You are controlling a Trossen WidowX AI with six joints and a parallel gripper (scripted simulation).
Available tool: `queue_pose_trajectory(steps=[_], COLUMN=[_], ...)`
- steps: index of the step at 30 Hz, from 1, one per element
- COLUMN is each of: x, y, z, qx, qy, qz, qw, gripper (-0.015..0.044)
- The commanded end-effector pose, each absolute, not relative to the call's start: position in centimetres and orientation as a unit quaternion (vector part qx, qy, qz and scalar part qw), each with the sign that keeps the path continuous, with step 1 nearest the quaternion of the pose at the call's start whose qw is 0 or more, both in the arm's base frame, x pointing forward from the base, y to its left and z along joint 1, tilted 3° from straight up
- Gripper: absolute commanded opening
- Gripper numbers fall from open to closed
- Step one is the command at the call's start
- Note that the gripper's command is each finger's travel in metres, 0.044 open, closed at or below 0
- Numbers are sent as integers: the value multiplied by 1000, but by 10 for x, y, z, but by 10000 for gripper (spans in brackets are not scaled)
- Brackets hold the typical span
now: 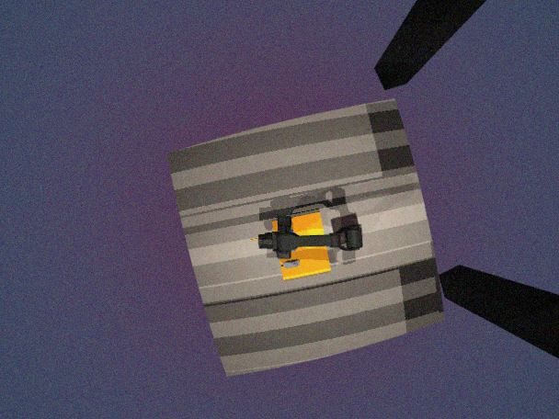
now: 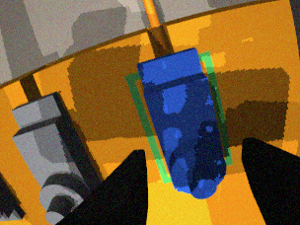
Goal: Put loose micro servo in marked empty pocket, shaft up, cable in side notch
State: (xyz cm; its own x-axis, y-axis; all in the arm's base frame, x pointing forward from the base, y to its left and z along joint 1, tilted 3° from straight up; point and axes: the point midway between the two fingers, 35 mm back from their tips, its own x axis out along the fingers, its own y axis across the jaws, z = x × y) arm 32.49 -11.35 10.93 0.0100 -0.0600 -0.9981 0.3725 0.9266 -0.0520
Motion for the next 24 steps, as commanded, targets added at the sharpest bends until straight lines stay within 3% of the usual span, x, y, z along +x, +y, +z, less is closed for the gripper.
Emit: queue_pose_trajectory(steps=[1, 9, 12, 24], x=[320, 243, 225, 229], y=[-113, -97, -92, -92], z=[114, 164, 172, 204], qx=[114, 115, 115, 113], qy=[687, 688, 688, 688], qz=[-154, -154, -155, -152], qw=[701, 700, 700, 700], gripper=[240, 440, 440, 440])
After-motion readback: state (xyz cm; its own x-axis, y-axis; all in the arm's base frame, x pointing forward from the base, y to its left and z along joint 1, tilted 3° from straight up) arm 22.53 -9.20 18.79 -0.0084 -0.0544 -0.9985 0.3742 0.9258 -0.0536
